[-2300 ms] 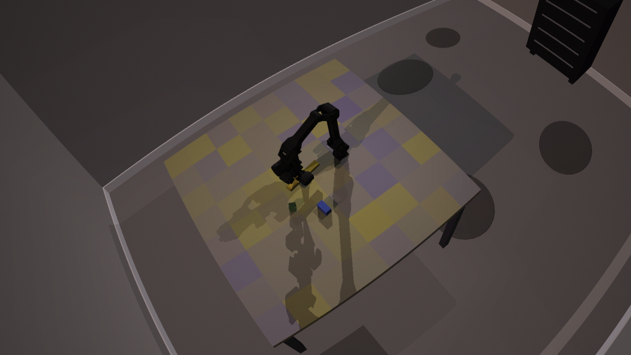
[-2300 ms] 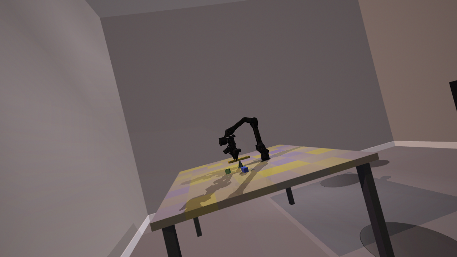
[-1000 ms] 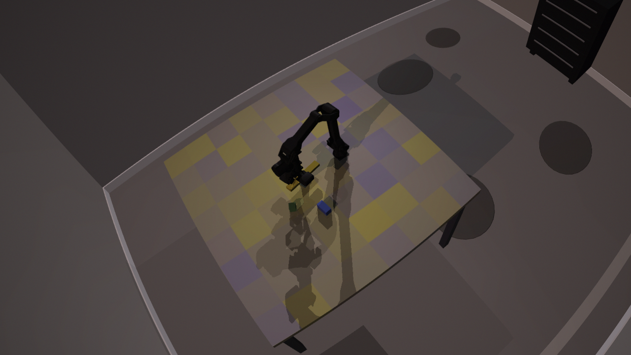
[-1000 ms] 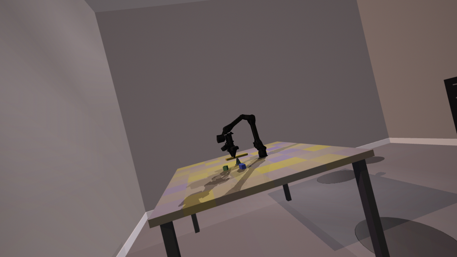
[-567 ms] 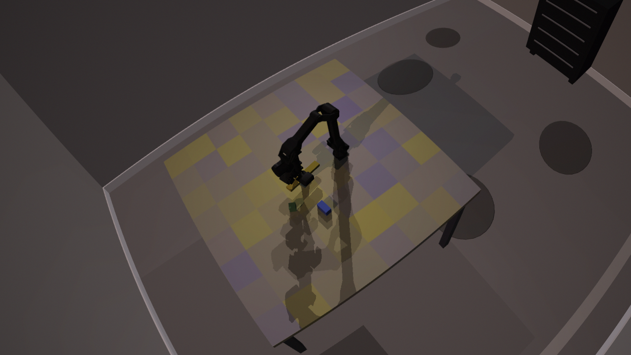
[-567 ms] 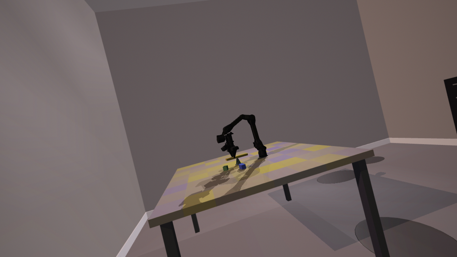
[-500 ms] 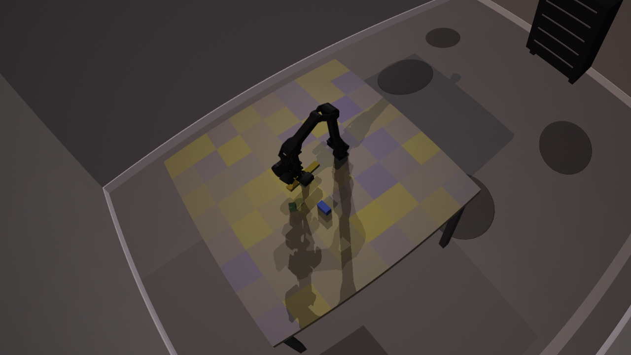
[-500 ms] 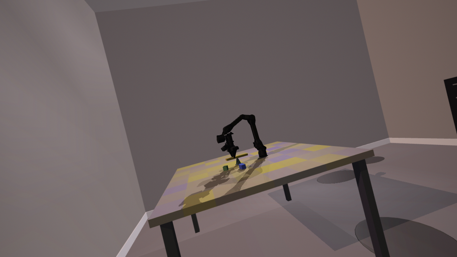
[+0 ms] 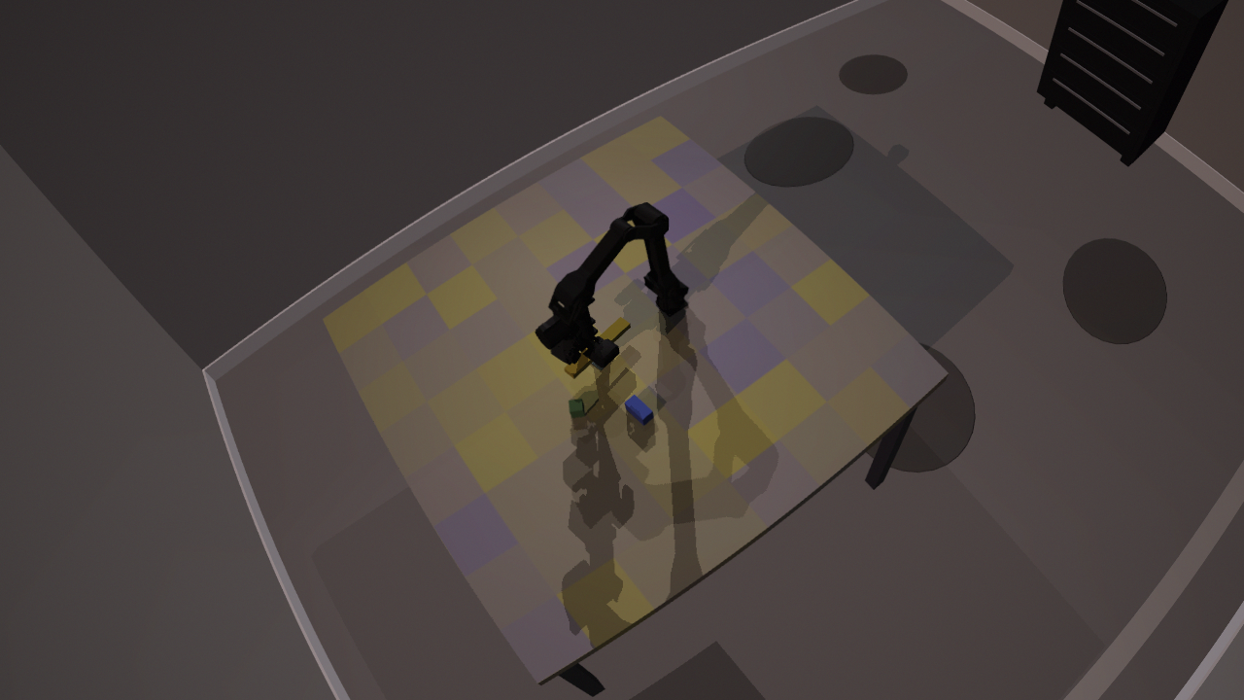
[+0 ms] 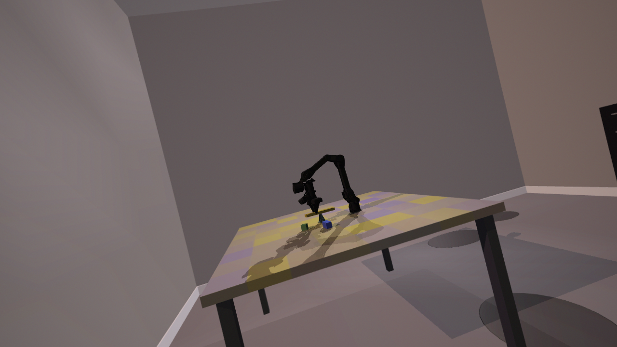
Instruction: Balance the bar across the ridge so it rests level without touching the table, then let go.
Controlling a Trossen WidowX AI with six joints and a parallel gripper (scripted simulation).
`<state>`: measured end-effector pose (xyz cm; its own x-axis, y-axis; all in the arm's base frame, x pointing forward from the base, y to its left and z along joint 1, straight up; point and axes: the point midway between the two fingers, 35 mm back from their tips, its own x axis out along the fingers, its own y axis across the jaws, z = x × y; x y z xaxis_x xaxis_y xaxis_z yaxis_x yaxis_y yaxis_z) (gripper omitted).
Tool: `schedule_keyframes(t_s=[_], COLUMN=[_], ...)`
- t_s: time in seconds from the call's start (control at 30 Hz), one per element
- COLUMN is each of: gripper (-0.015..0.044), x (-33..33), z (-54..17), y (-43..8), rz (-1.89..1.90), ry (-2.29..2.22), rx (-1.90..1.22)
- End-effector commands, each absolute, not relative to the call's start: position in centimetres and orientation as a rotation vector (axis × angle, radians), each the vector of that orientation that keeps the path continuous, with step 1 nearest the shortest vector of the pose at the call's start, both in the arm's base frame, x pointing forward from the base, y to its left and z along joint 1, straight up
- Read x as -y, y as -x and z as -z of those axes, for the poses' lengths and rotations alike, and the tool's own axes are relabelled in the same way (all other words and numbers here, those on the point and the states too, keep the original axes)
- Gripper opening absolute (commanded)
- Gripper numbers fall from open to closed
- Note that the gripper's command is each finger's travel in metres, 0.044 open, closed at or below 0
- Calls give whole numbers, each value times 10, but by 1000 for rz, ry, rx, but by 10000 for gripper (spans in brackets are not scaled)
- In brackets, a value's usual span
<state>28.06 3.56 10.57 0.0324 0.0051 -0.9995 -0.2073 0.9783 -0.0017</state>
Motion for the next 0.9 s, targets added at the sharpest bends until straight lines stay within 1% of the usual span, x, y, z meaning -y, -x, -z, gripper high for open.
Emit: schedule_keyframes(t_s=[0.0,0.87], gripper=[0,0], x=[-35,-35], z=[-104,-102], y=[-280,-280], rz=[-166,-166], ry=[165,165], rx=[-1536,-1536])
